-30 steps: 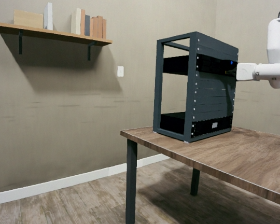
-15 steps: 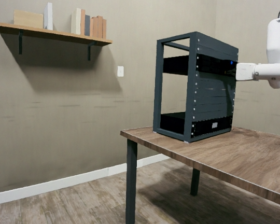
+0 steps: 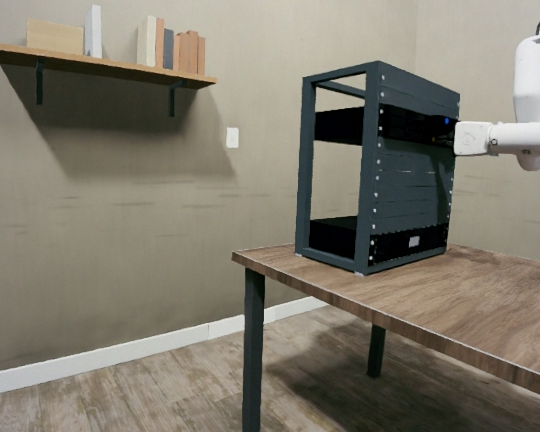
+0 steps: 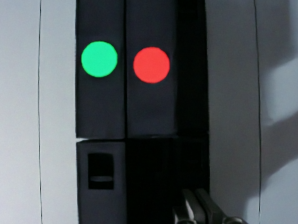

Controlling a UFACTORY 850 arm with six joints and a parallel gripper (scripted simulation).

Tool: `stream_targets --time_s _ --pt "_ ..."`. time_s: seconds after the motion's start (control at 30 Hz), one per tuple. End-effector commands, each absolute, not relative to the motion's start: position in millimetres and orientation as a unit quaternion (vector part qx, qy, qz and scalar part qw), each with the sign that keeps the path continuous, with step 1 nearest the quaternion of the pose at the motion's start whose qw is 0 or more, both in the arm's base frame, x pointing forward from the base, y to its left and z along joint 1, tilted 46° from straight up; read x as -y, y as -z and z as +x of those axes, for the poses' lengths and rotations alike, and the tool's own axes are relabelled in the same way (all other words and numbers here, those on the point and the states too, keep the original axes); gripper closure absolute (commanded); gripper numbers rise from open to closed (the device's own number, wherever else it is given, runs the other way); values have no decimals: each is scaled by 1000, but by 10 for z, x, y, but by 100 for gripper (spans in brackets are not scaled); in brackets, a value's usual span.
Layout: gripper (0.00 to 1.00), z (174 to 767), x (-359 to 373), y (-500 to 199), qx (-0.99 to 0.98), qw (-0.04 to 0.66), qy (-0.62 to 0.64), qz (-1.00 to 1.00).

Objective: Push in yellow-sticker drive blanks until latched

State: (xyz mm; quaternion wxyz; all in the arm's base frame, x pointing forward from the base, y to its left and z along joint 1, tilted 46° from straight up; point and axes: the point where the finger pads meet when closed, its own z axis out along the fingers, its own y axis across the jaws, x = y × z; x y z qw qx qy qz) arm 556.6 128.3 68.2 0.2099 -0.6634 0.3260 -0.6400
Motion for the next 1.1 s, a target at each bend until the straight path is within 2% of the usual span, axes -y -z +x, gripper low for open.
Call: stream_targets --time_s 0.0,0.4,0.83,1.07 --pt "100 5576 -1289 -689 -326 211 640 -663" --pt "100 5508 -1298 -695 -326 211 640 -663" --pt "100 4821 -1394 -759 -326 211 640 -663" --pt "100 4669 -1416 -773 -326 211 640 -663"
